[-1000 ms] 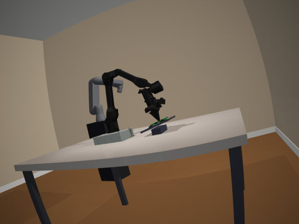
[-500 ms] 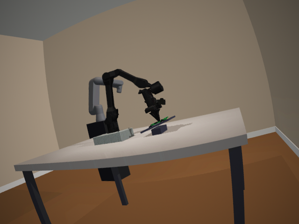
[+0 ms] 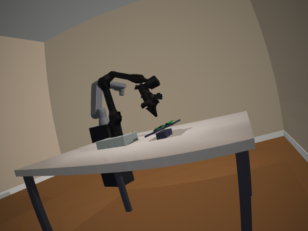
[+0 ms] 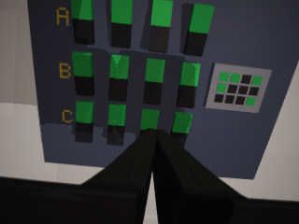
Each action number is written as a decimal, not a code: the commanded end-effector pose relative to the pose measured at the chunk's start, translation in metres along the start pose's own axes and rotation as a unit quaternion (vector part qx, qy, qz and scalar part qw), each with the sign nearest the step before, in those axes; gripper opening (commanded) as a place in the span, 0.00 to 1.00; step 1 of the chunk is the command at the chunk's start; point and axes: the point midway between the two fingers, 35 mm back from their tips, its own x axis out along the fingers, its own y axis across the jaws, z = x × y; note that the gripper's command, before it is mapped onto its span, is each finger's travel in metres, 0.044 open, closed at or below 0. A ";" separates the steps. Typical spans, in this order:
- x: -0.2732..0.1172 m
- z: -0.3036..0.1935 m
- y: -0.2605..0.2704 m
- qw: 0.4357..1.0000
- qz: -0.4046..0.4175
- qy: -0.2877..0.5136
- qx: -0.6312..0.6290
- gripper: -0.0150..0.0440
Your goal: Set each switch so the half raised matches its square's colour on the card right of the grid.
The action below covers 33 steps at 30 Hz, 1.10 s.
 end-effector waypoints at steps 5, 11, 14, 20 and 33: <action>0.024 -0.020 0.000 1.000 0.000 0.010 -0.002 0.25; 0.035 -0.020 0.000 1.000 0.000 0.014 -0.002 0.25; 0.044 -0.020 0.000 1.000 0.000 0.014 -0.002 0.25; 0.048 -0.020 0.000 1.000 0.000 0.014 -0.002 0.25; 0.059 -0.020 0.000 1.000 0.000 0.014 -0.002 0.25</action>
